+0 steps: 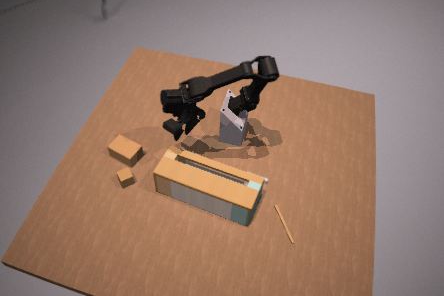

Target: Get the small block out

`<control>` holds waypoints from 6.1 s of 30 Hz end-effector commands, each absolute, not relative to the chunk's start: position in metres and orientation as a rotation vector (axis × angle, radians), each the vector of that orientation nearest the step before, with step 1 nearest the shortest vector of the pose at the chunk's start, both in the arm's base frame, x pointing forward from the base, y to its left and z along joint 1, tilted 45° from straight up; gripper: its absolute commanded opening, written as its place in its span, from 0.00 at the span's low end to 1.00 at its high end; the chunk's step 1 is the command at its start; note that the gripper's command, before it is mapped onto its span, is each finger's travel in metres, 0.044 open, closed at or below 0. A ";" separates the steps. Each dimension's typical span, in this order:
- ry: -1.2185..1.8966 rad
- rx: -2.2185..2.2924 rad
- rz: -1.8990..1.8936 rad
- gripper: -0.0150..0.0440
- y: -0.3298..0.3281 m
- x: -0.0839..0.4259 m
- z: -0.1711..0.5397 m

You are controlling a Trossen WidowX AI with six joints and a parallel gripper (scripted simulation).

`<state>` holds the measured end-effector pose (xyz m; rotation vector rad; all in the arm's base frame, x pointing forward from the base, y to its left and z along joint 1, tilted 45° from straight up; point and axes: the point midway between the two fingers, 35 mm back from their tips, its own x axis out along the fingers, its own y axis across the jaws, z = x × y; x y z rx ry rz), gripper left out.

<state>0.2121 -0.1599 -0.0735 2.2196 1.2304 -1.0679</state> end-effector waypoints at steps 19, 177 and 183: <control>0.485 3.243 -2.116 0.74 -0.165 0.195 -0.078; -0.271 3.335 -2.374 0.25 -0.153 0.211 -0.054; -0.271 3.335 -2.374 0.25 -0.153 0.211 -0.054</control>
